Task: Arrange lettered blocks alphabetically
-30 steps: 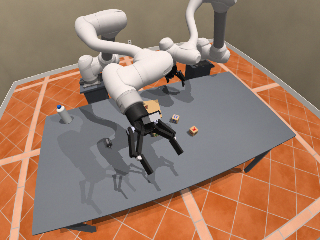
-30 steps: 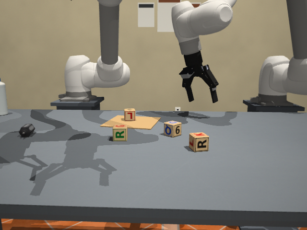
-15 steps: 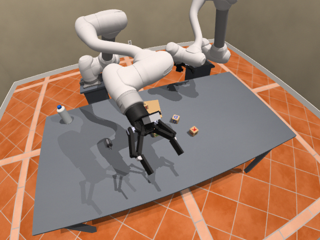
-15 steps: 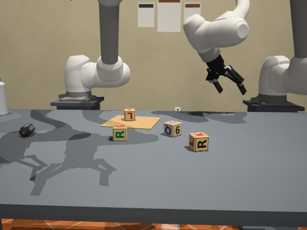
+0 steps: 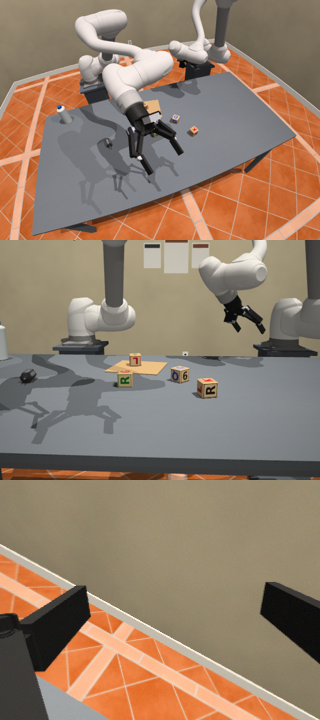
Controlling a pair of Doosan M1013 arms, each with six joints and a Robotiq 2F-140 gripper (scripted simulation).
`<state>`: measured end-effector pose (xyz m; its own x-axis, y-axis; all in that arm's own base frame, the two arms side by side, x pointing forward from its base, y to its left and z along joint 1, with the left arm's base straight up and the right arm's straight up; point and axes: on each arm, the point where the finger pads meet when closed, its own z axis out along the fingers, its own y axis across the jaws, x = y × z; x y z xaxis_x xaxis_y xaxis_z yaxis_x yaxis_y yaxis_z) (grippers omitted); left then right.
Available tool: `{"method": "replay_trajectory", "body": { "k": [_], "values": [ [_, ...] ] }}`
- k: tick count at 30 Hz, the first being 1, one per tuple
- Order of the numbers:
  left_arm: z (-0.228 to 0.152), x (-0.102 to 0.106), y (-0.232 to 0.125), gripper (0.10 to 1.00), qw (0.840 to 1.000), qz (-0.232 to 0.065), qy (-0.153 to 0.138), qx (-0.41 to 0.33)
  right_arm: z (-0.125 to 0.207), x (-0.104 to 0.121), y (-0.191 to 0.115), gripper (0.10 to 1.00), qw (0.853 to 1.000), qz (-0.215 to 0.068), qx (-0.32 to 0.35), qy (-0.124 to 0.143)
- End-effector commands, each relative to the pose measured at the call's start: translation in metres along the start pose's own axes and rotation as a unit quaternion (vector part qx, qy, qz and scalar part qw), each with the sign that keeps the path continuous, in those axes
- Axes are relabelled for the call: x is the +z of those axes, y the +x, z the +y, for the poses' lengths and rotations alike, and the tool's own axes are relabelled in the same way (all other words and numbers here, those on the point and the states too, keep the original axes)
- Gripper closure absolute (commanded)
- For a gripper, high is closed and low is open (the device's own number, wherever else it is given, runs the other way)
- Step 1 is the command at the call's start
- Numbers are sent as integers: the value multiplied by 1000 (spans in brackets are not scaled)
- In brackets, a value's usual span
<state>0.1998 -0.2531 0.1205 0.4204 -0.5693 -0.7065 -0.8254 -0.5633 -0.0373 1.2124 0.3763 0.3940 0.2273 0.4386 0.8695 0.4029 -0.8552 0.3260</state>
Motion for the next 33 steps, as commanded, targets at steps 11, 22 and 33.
{"method": "replay_trajectory", "body": {
  "k": [11,22,33],
  "values": [
    [-5,0,0,98,1000,0,-6,-6,1,-1,2,98,1000,1,0,0],
    [-22,2,-1,98,999,-1,-24,-24,1,-1,2,98,1000,1,0,0],
    [-61,8,-6,98,995,-3,-68,-68,1,-1,2,98,1000,1,0,0]
  ]
}}
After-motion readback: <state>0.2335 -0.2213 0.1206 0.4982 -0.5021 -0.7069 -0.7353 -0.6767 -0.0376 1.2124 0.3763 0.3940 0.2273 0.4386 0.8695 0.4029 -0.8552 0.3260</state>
